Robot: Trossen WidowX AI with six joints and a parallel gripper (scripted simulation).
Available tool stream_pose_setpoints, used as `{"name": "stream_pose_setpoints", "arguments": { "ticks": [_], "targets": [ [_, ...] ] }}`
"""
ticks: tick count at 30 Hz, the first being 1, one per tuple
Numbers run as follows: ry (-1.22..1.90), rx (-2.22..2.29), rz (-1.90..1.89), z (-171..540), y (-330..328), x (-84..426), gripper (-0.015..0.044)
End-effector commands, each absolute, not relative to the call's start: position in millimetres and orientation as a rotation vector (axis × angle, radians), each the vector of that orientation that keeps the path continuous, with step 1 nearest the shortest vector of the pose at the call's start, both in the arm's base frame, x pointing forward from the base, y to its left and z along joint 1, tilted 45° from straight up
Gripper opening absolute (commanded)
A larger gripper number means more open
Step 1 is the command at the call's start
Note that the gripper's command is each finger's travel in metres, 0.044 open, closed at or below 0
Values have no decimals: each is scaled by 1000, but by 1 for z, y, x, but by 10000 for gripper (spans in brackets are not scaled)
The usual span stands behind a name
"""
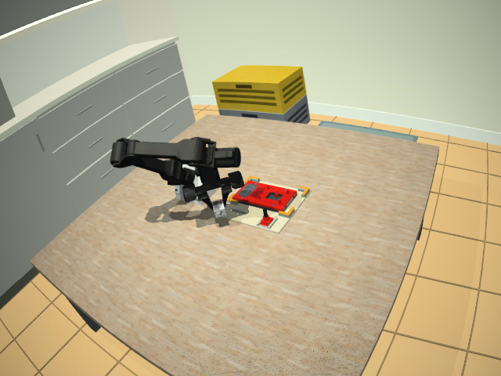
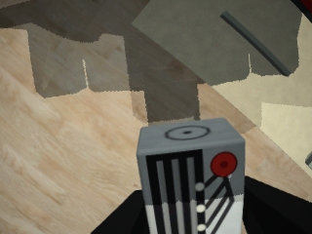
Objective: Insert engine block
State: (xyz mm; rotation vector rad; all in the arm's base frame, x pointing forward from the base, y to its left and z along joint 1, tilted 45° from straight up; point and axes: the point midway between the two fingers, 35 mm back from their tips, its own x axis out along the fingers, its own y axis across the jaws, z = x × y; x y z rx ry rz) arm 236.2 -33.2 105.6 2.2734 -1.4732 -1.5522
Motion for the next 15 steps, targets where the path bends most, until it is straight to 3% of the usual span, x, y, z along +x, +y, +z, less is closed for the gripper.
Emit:
{"name": "stream_pose_setpoints", "arguments": {
  "ticks": [1,15],
  "targets": [
    [-1470,2285,-1552,115,-24,237,0],
    [-1479,2277,-1540,149,2,226,0]
  ]
}}
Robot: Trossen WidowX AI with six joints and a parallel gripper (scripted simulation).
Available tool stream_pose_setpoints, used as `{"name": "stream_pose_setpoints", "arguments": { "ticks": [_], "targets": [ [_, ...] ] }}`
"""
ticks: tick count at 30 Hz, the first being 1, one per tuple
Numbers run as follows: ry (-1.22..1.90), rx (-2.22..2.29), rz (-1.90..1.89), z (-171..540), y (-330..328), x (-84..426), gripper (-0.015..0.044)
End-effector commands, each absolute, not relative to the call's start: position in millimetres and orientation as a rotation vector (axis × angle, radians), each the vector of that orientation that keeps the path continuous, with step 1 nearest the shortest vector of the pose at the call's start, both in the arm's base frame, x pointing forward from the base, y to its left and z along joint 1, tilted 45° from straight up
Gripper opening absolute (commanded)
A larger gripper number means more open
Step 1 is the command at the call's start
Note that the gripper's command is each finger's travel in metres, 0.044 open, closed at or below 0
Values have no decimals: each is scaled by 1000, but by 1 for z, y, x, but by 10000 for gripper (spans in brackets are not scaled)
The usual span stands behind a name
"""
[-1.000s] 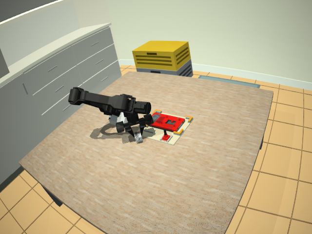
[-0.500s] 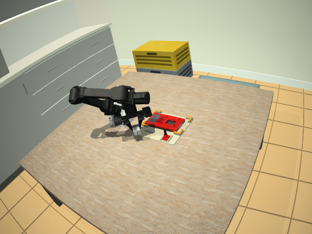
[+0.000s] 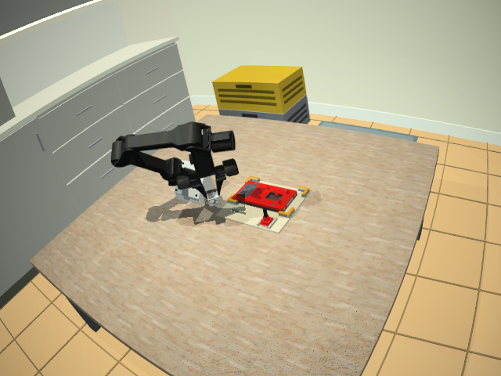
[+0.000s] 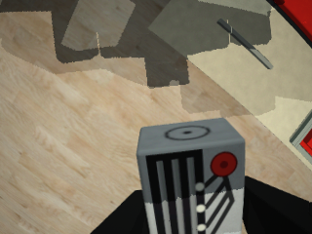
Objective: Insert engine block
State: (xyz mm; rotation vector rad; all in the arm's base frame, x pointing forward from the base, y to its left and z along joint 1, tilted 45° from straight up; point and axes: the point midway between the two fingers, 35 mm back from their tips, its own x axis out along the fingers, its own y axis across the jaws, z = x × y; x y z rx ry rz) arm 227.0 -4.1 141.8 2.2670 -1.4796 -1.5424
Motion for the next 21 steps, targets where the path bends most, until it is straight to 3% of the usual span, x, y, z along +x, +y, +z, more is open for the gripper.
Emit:
{"name": "stream_pose_setpoints", "arguments": {
  "ticks": [1,6,21],
  "targets": [
    [-1479,2277,-1539,151,4,225,0],
    [-1534,2303,-1518,150,7,228,0],
    [-2100,2525,-1248,121,26,255,0]
  ]
}}
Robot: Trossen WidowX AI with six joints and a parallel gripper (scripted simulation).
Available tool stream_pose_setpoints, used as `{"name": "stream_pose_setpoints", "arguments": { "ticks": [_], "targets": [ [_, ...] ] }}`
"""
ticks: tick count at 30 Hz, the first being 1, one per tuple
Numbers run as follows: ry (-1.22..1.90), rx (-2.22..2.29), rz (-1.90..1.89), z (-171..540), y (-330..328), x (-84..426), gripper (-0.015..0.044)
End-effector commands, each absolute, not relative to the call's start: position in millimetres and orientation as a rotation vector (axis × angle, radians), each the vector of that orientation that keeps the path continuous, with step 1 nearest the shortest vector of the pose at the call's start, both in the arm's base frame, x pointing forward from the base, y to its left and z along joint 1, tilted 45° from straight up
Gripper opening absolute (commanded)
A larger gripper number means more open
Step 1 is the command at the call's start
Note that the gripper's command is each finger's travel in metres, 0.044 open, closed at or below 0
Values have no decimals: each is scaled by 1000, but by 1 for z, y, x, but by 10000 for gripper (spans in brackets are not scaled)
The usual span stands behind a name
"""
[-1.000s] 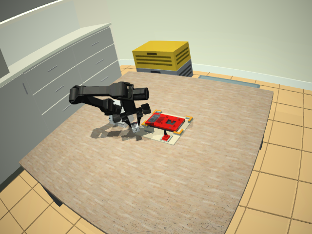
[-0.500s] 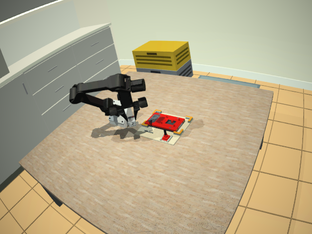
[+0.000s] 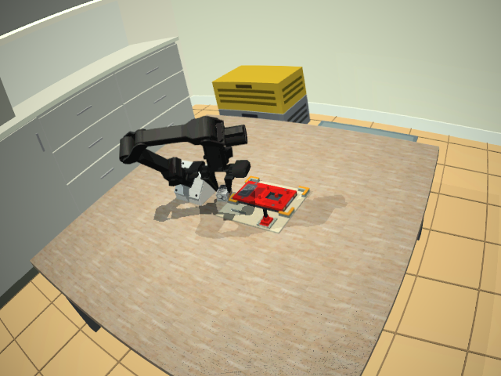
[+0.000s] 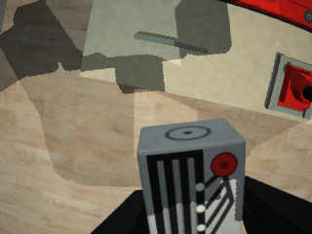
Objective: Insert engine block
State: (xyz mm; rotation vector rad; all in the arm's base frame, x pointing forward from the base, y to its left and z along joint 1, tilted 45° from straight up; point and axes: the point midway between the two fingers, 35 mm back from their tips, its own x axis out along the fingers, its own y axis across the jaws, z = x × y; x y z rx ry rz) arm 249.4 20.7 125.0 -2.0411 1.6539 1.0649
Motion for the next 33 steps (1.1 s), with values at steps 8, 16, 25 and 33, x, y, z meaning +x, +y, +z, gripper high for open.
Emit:
{"name": "stream_pose_setpoints", "arguments": {
  "ticks": [8,16,25,33],
  "targets": [
    [1686,-1820,728,103,37,268,0],
    [1692,-1641,487,84,47,280,0],
    [1674,-1431,229,61,58,291,0],
    [1637,-1240,15,39,67,300,0]
  ]
}}
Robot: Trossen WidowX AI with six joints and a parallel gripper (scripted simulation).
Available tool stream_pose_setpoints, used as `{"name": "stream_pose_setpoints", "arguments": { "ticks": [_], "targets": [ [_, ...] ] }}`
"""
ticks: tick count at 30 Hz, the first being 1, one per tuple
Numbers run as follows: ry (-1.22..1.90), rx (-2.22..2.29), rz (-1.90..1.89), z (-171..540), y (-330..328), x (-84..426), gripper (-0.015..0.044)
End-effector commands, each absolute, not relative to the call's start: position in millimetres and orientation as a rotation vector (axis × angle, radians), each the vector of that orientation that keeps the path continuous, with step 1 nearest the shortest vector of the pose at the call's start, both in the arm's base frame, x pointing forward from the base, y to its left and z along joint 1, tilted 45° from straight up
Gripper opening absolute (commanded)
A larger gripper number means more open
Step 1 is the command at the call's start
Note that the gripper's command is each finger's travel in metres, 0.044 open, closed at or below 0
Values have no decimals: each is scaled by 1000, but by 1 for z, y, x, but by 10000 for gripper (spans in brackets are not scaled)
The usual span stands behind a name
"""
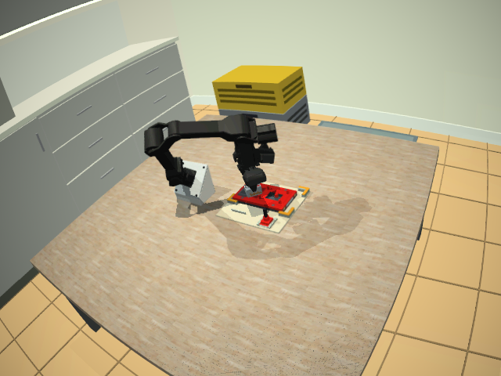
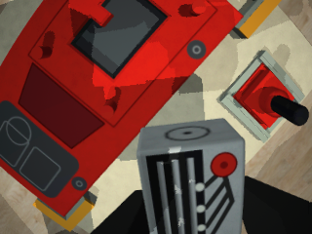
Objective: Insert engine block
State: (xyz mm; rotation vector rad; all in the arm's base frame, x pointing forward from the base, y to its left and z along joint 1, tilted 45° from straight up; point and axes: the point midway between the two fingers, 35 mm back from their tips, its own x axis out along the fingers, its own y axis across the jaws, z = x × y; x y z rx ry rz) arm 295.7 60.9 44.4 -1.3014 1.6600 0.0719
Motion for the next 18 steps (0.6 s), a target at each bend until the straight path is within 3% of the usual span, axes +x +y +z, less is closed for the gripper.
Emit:
{"name": "stream_pose_setpoints", "arguments": {
  "ticks": [1,18],
  "targets": [
    [1632,-1216,-11,36,68,301,0],
    [1499,-809,-413,-12,84,316,0]
  ]
}}
